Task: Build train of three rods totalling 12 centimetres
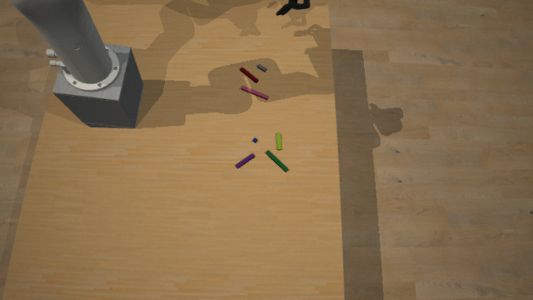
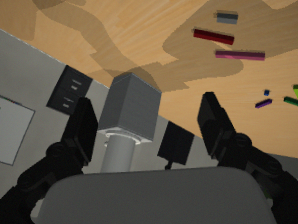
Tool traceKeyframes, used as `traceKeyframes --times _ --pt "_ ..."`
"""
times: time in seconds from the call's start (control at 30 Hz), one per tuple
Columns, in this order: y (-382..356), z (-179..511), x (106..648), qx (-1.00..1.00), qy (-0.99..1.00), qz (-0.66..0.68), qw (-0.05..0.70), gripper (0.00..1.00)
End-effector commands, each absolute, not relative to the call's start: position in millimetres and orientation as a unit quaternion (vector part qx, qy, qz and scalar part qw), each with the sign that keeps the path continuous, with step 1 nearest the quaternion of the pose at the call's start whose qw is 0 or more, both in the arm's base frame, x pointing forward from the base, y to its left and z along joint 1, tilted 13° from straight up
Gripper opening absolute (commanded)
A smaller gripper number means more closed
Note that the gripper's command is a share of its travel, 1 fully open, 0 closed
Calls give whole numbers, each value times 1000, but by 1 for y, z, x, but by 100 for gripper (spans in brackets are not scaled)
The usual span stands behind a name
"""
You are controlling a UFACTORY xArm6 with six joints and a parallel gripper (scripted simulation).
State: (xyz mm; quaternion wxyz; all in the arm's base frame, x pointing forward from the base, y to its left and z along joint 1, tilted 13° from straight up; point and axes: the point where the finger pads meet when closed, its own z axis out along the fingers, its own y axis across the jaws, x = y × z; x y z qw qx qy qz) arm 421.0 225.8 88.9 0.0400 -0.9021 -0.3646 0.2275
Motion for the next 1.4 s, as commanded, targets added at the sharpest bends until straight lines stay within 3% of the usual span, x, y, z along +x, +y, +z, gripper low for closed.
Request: traceKeyframes --times 0.0,0.8,1.37 --pt "219 78 430 -932 -294 202 62 100" --pt "148 32 474 -975 114 129 141 100" --pt "60 4 489 -887 424 80 165 100"
